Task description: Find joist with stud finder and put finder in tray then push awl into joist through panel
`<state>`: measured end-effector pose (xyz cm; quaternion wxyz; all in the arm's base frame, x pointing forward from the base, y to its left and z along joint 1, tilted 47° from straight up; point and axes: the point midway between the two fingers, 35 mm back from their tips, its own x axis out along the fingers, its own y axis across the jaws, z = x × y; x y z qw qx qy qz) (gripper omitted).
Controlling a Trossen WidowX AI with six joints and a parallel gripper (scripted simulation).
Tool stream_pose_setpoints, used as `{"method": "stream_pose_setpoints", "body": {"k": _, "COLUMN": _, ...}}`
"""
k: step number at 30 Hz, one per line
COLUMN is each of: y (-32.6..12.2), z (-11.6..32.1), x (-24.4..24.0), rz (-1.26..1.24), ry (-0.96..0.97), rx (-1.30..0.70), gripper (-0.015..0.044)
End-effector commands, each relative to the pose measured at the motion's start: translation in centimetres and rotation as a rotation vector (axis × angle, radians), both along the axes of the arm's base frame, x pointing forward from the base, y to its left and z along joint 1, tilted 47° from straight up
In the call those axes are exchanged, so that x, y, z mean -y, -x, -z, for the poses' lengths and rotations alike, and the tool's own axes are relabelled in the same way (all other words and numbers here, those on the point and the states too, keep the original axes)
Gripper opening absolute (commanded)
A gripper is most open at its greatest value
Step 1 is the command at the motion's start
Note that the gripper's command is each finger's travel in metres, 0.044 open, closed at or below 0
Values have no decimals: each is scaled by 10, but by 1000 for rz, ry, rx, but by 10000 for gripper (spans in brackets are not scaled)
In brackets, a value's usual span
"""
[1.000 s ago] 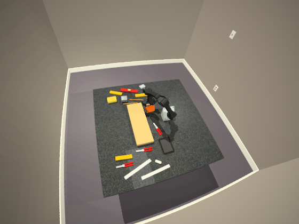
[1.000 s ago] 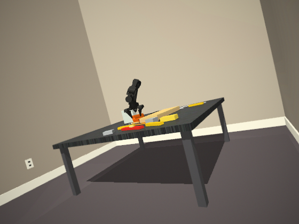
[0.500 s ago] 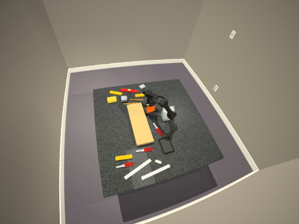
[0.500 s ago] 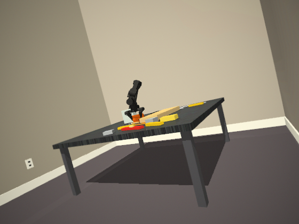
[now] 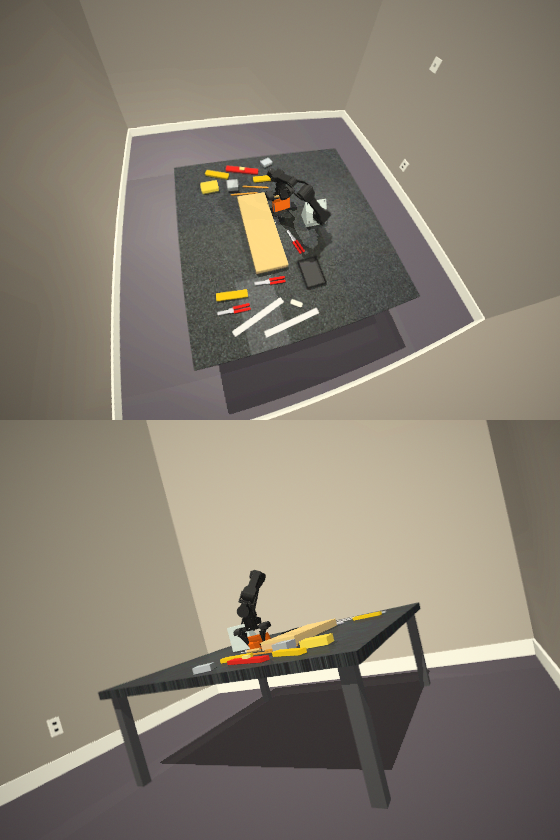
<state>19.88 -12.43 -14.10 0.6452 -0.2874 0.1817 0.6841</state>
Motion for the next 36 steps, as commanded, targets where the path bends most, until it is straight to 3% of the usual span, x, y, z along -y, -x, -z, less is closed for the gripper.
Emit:
{"method": "stream_pose_setpoints", "body": {"k": 1, "y": 0, "z": 0, "x": 0, "rz": 4, "ry": -1, "rx": -3, "gripper": 288}}
{"method": "stream_pose_setpoints", "body": {"k": 12, "y": -1, "z": -14, "x": 16, "rz": 4, "ry": 0, "rx": -4, "gripper": 0}}
{"method": "stream_pose_setpoints", "body": {"k": 36, "y": 1, "z": -42, "x": 43, "rz": 4, "ry": 8, "rx": -4, "gripper": 0}}
